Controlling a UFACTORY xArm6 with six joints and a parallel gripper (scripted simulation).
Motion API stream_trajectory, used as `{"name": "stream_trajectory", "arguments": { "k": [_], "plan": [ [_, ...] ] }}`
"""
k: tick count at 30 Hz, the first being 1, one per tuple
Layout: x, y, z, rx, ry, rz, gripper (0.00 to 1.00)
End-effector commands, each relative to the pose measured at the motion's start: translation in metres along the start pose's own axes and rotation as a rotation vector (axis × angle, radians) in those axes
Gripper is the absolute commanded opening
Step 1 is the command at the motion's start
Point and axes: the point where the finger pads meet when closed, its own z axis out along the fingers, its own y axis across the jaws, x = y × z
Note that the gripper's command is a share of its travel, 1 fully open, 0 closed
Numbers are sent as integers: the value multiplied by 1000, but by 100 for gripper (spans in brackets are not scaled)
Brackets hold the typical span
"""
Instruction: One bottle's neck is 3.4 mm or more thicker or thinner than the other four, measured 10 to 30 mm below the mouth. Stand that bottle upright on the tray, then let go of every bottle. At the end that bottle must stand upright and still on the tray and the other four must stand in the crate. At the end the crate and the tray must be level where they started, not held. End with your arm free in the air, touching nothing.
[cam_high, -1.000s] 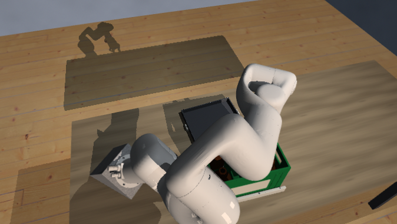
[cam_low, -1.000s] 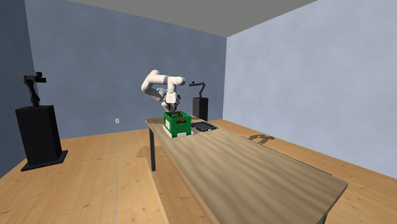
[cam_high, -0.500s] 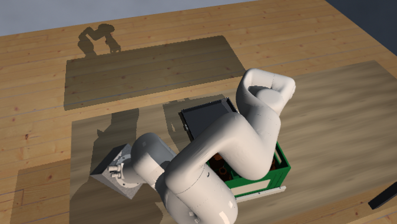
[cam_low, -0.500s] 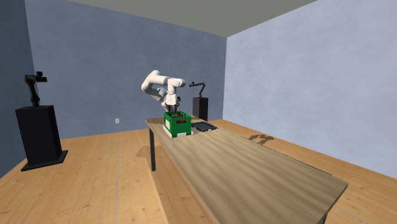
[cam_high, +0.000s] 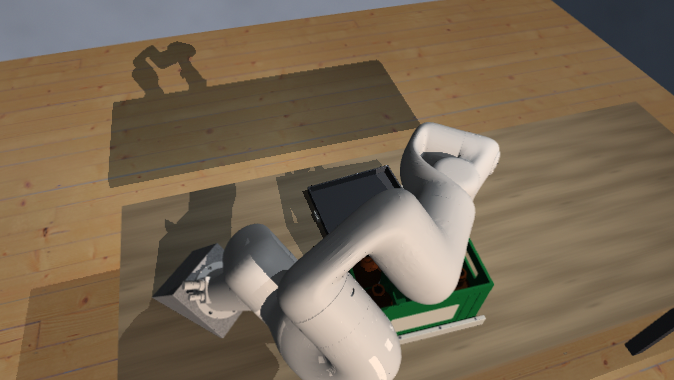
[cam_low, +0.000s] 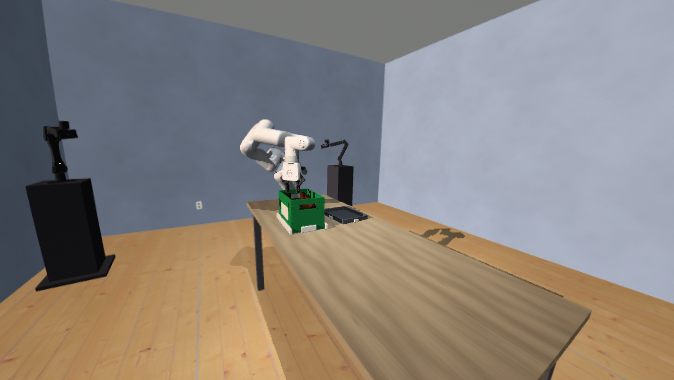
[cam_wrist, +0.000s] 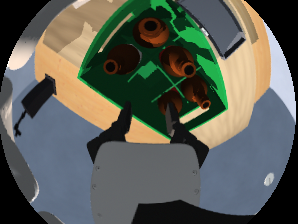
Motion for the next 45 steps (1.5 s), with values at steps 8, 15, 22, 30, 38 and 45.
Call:
{"name": "stream_trajectory", "arguments": {
  "k": [8, 15, 22, 30, 38, 45],
  "plan": [
    [0, 0, 3, -1, 0, 1, 65],
    [0, 0, 4, -1, 0, 1, 65],
    [0, 0, 4, -1, 0, 1, 65],
    [0, 0, 4, -1, 0, 1, 65],
    [0, 0, 5, -1, 0, 1, 65],
    [0, 0, 8, -1, 0, 1, 65]
  ]
}}
